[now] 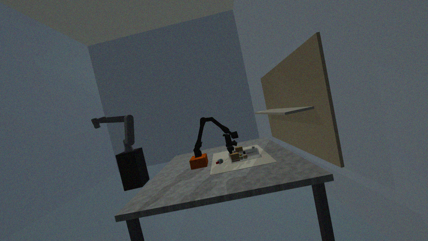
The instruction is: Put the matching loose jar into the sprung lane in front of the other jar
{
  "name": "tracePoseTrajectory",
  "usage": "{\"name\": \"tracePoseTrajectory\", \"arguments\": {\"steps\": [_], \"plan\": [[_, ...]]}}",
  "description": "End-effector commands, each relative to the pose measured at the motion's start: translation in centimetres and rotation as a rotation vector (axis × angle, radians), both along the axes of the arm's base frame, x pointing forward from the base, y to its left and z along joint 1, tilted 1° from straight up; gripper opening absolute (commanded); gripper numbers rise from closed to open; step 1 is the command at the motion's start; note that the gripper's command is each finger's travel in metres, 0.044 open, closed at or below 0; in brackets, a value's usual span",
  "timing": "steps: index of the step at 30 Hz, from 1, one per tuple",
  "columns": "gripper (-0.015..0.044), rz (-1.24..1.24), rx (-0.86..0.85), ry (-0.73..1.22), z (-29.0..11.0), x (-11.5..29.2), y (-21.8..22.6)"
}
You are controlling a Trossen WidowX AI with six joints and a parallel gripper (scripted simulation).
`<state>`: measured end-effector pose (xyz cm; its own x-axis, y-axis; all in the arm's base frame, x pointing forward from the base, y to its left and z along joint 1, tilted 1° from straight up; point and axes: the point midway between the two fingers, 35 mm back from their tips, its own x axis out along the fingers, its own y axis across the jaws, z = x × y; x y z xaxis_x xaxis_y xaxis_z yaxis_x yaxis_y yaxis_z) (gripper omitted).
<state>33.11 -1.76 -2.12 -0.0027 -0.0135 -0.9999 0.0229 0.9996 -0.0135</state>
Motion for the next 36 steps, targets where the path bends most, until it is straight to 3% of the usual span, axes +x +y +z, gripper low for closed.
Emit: {"name": "tracePoseTrajectory", "arguments": {"steps": [1, 32, 36], "plan": [[0.0, -0.003, 0.004, -0.011, 0.02, 0.15, 0.05], [0.0, -0.003, 0.004, -0.01, -0.02, -0.45, 0.0], [0.0105, -0.003, 0.004, -0.01, -0.02, -0.41, -0.01]]}}
